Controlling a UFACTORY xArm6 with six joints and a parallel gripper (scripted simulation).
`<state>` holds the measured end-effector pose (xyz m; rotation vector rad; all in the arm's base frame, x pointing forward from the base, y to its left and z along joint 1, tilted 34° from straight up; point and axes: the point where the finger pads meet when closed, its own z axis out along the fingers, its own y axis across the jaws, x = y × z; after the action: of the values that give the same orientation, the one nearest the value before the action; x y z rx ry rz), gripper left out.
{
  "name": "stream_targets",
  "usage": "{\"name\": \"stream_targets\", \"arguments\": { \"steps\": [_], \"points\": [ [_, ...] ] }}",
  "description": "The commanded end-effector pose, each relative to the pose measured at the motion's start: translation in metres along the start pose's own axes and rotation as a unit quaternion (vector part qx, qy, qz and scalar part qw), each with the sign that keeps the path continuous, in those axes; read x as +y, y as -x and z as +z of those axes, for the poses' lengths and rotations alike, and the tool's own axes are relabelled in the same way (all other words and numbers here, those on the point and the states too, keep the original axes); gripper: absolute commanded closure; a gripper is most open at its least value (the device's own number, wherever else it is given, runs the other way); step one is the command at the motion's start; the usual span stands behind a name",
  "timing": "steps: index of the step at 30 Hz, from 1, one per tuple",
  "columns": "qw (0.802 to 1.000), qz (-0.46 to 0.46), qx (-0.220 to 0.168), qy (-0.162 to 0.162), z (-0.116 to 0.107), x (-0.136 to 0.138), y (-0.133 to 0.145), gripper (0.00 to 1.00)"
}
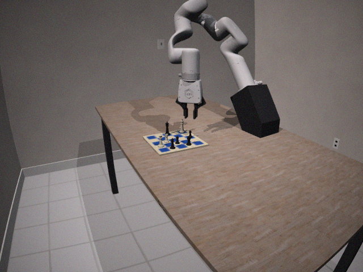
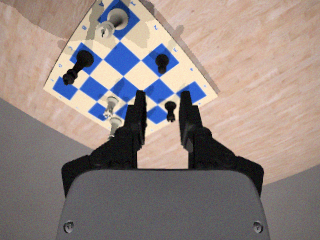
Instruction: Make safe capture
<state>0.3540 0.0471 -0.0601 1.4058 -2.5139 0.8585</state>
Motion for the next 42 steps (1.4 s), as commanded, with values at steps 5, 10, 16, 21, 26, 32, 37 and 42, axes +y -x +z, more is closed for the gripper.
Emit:
{"name": "stream_targets", "arguments": {
  "steps": [5,10,16,21,26,32,37,42],
  "points": [
    [1.0,-0.005,0.003,0.004,-0.001,-0.001,0.001,0.66],
    [1.0,-0.005,0.003,0.004,-0.001,-0.001,0.001,0.66],
    [1.0,-0.005,0.003,0.004,-0.001,-0.001,0.001,0.66],
    [1.0,-0.005,0.003,0.004,0.0,-0.001,0.001,0.66],
    [1.0,-0.005,0.003,0.004,0.003,-0.001,0.001,0.66],
    [1.0,-0.005,0.003,0.004,0.009,-0.001,0.001,0.66],
    [1.0,-0.005,0.003,0.004,0.013,-0.001,0.001,0.66],
    [1.0,-0.005,0.003,0.004,0.02,-0.001,0.001,0.66]
  ]
}}
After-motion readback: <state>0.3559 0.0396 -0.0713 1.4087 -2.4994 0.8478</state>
